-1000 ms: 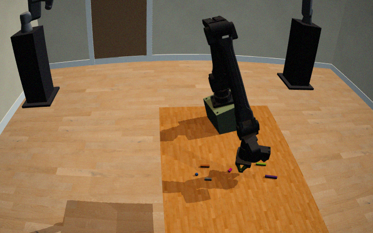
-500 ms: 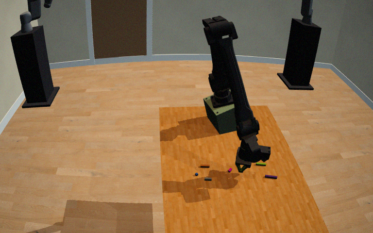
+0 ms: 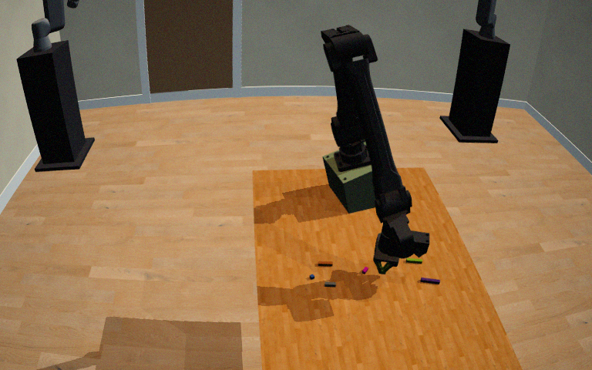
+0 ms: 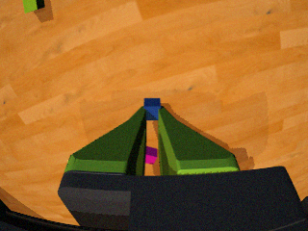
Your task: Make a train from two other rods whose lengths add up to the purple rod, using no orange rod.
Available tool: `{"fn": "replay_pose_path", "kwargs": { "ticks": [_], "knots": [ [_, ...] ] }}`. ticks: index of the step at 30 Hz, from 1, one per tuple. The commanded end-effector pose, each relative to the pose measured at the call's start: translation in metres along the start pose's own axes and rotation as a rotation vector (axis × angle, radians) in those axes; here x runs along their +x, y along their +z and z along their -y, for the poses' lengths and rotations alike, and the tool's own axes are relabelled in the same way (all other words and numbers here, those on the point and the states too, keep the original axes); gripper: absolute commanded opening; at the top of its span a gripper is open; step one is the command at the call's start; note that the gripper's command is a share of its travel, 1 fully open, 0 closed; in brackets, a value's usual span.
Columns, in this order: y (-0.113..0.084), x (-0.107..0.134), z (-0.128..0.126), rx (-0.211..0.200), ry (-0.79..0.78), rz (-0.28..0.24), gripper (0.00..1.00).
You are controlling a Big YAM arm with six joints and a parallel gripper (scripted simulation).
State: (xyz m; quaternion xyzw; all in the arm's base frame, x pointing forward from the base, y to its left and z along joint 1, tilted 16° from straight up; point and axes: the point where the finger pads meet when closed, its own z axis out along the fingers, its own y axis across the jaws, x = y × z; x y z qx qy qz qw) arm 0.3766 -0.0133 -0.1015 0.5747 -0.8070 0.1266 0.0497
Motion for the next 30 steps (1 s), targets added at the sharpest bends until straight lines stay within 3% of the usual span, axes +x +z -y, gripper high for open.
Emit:
{"fn": "replay_pose_path", "kwargs": {
  "ticks": [1,30],
  "knots": [
    [-0.007,0.0005,0.0066,0.026,-0.006,0.015,0.04],
    [-0.0062,0.0017,0.0061,0.026,-0.014,0.015,0.04]
  ]
}}
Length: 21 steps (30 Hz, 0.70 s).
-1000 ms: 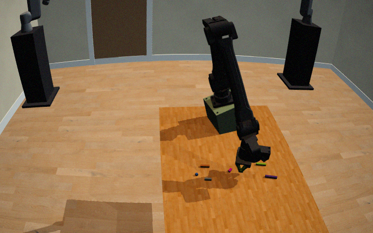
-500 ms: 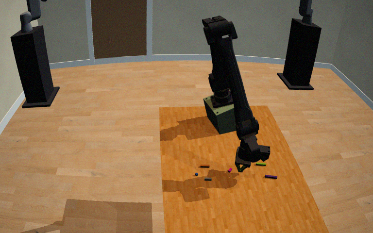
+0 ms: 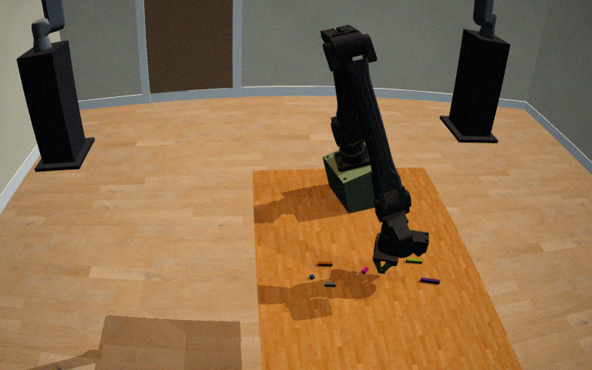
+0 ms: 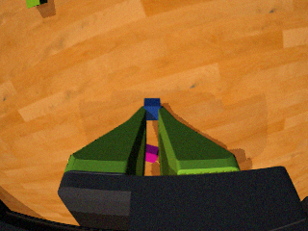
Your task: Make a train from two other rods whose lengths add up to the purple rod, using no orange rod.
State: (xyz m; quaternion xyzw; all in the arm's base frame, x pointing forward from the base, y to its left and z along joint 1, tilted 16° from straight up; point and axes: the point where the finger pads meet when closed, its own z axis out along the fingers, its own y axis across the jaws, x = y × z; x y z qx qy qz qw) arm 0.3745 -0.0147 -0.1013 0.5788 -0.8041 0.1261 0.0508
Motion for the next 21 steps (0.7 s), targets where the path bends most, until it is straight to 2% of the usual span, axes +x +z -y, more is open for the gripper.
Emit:
{"fn": "replay_pose_path", "kwargs": {
  "ticks": [1,21],
  "knots": [
    [-0.0063,-0.0003,0.0076,0.027,-0.003,0.016,0.04],
    [-0.0069,0.0002,0.0093,0.028,0.0,0.016,0.04]
  ]
}}
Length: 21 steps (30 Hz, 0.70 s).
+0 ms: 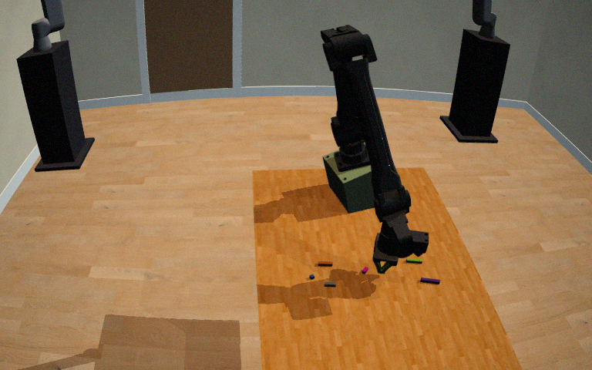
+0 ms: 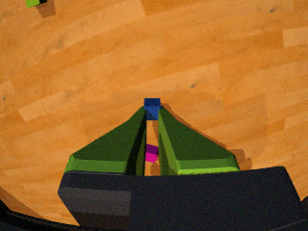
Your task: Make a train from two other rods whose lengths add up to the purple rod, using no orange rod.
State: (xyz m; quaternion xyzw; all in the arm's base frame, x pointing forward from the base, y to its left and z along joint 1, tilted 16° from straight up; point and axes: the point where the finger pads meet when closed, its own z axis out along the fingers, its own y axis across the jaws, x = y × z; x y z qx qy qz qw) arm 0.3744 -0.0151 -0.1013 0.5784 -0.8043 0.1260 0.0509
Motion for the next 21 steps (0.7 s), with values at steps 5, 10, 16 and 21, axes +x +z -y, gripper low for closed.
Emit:
{"fn": "replay_pose_path", "kwargs": {
  "ticks": [5,10,16,21],
  "knots": [
    [-0.007,-0.0002,0.0093,0.029,-0.001,0.016,0.04],
    [-0.007,-0.0002,0.0093,0.029,-0.001,0.016,0.04],
    [-0.007,-0.0002,0.0093,0.029,-0.001,0.016,0.04],
    [-0.0039,0.0001,0.0082,0.025,-0.001,0.015,0.04]
  ]
}}
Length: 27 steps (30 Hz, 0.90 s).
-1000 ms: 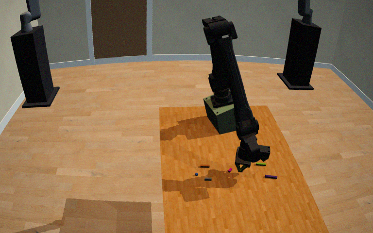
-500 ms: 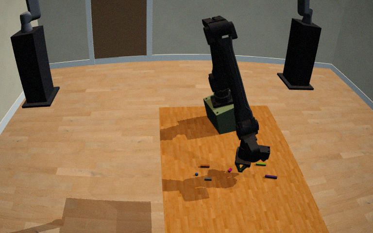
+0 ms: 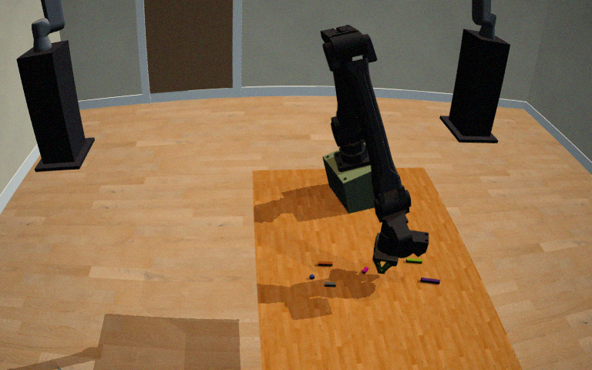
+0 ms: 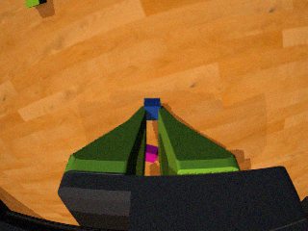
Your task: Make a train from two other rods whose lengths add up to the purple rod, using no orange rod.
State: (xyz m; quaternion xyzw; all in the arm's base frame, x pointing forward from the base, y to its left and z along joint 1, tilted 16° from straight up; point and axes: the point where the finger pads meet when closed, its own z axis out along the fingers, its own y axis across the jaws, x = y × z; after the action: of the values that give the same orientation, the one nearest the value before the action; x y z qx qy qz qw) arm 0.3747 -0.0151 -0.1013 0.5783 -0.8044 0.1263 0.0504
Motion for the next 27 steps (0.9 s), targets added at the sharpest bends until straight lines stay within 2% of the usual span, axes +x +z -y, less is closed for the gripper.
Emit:
{"fn": "replay_pose_path", "kwargs": {
  "ticks": [1,3,14,27],
  "knots": [
    [-0.001,0.001,0.006,0.018,-0.001,0.012,0.04],
    [0.005,0.002,0.003,0.004,-0.003,0.006,0.04],
    [0.012,0.001,0.004,0.006,-0.003,0.007,0.04],
    [0.01,0.0,0.006,0.014,-0.005,0.01,0.04]
  ]
}}
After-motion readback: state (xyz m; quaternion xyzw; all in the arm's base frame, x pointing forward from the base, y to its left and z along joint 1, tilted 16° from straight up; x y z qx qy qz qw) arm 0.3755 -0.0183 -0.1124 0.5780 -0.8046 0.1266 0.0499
